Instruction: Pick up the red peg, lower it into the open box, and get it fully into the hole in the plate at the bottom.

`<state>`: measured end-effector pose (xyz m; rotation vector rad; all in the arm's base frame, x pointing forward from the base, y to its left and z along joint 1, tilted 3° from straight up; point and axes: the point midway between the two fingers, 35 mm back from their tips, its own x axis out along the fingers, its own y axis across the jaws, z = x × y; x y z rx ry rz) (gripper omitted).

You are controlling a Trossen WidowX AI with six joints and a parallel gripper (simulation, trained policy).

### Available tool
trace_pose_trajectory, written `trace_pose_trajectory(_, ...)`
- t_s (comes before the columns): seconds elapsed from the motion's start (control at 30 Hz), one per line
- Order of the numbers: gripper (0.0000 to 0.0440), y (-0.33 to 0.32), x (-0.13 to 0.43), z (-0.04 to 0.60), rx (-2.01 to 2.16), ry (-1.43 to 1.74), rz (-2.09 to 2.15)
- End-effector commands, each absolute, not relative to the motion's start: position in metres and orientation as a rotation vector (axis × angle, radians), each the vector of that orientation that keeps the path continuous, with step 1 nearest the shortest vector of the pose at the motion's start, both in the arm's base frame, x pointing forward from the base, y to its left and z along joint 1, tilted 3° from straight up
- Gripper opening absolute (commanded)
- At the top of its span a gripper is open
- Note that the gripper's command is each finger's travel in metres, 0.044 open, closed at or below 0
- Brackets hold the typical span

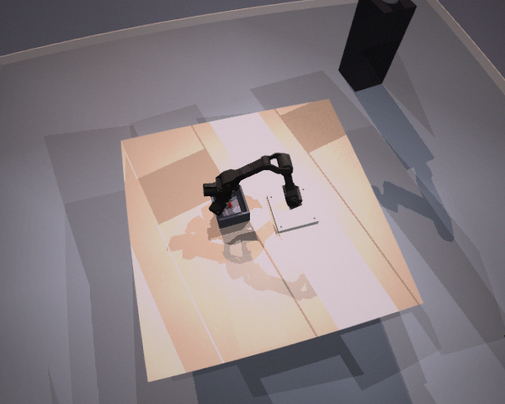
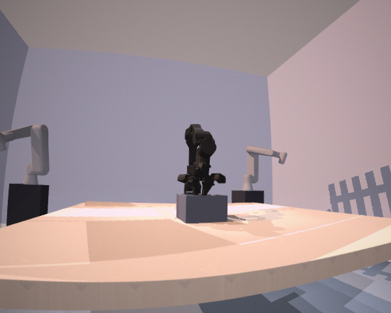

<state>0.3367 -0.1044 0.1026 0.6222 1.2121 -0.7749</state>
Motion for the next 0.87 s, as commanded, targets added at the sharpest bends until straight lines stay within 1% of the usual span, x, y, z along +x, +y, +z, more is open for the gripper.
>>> trace_pose_trajectory(0.0,0.0120,-0.108,0.340,0.101,0.614,1.234,-0.771)
trace_pose_trajectory(0.83,0.0113,-0.142,0.346,0.092,0.601,1.331,-0.776)
